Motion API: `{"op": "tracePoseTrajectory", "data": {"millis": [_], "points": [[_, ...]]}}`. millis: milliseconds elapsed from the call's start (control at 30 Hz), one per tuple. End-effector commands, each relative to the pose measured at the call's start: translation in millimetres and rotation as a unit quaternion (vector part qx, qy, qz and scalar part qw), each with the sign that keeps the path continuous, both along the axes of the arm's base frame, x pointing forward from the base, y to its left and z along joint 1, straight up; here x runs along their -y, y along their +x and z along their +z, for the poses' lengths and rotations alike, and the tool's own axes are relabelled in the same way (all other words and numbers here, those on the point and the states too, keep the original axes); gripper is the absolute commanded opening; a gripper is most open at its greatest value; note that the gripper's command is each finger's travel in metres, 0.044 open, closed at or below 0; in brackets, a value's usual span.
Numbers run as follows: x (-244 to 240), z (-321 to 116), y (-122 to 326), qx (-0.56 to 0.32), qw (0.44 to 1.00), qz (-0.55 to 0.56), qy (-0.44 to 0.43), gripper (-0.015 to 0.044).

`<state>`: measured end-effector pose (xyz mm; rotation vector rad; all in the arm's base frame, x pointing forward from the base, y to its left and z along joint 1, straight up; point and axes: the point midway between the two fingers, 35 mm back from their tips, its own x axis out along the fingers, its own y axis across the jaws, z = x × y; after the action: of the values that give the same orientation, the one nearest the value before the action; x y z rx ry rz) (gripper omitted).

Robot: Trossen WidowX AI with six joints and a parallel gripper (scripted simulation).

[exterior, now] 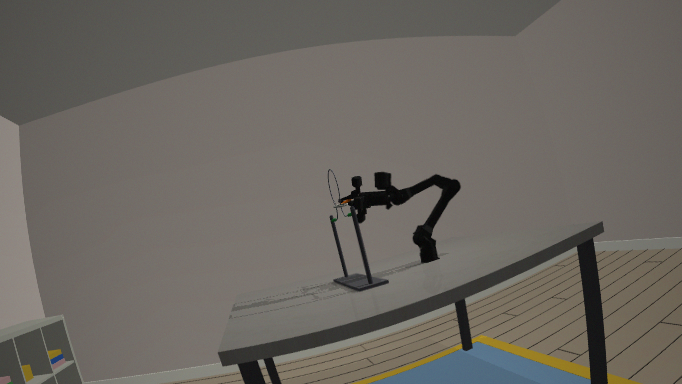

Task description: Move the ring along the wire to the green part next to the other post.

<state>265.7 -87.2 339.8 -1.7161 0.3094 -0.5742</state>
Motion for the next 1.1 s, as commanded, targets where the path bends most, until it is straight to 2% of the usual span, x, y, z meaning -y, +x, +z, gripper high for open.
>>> {"op": "tracePoseTrajectory", "data": {"millis": [0,533,1067], "points": [[3,-15,-2,0.005,0.998,-0.002,0.055,-0.0150],[-5,-76,-1,0.004,0.968,0.000,0.252,-0.0150],[-36,-129,0,0.003,0.897,0.002,0.441,-0.0150]]}}
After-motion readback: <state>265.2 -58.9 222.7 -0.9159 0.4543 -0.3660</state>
